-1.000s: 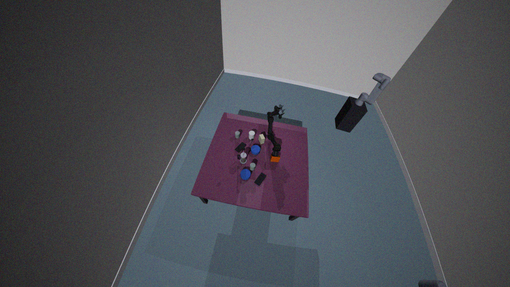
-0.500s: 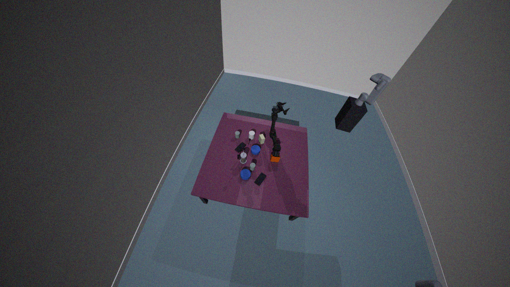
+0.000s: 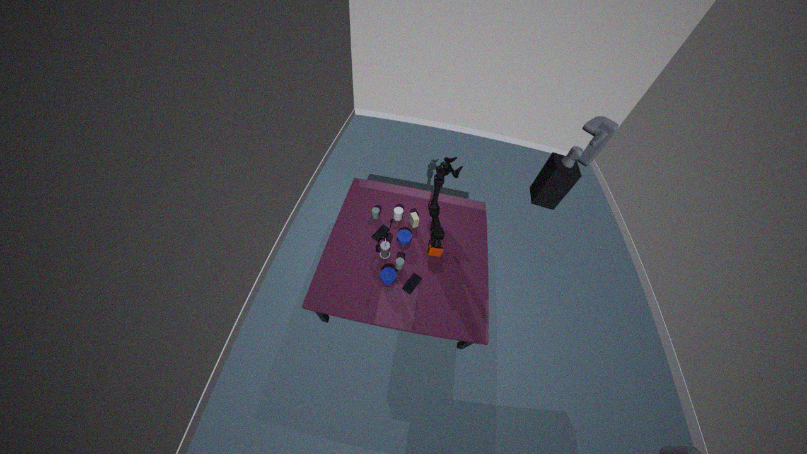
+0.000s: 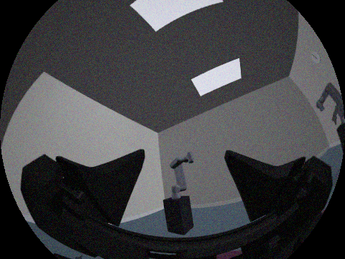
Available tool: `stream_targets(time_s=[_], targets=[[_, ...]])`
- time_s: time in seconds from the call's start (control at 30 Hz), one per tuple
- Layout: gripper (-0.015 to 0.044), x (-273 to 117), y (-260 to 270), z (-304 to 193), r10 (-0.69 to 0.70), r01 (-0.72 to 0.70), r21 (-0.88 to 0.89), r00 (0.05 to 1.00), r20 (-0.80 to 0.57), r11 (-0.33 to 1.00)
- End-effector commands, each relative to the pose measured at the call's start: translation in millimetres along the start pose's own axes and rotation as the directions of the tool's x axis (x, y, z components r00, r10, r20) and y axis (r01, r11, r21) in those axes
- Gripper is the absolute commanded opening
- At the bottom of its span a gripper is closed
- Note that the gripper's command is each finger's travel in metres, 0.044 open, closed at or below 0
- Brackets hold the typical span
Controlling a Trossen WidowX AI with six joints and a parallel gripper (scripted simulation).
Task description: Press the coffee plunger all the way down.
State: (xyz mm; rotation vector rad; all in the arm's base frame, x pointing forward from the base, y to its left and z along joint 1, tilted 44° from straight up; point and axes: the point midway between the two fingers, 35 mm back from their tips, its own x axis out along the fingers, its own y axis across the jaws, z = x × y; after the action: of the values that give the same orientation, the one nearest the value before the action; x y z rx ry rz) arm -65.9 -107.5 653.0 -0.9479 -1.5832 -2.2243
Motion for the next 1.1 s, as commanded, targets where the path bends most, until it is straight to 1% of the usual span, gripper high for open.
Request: stream_targets(time_s=[0.0, 0.1, 0.27, 0.37, 0.5, 0.63, 0.8, 0.93, 1.07], targets=[[0.044, 12.6, -16.8, 29.7, -0.03, 0.031, -0.01, 0.996, 0.083, 0.999], [0.044, 25.1, -35.0, 66.3, -0.058, 0.07, -0.057, 0.98, 0.192, 0.996], [0.044, 36.3, -71.8, 133.5, -0.117, 0.184, -0.14, 0.915, 0.386, 0.973], [0.044, 35.6, -96.6, 178.9, -0.156, 0.281, -0.178, 0.846, 0.51, 0.943], [0.044, 24.2, -130.8, 238.8, -0.204, 0.429, -0.197, 0.721, 0.662, 0.881], [0.044, -0.2, -165.4, 293.8, -0.254, 0.59, -0.168, 0.564, 0.786, 0.79], [0.044, -42.2, -201.8, 349.1, -0.293, 0.77, -0.092, 0.347, 0.891, 0.631], [0.044, -88.0, -232.4, 391.5, -0.311, 0.892, 0.026, 0.13, 0.942, 0.452], [0.044, -142.6, -261.1, 425.2, -0.31, 0.954, 0.177, -0.097, 0.946, 0.243]])
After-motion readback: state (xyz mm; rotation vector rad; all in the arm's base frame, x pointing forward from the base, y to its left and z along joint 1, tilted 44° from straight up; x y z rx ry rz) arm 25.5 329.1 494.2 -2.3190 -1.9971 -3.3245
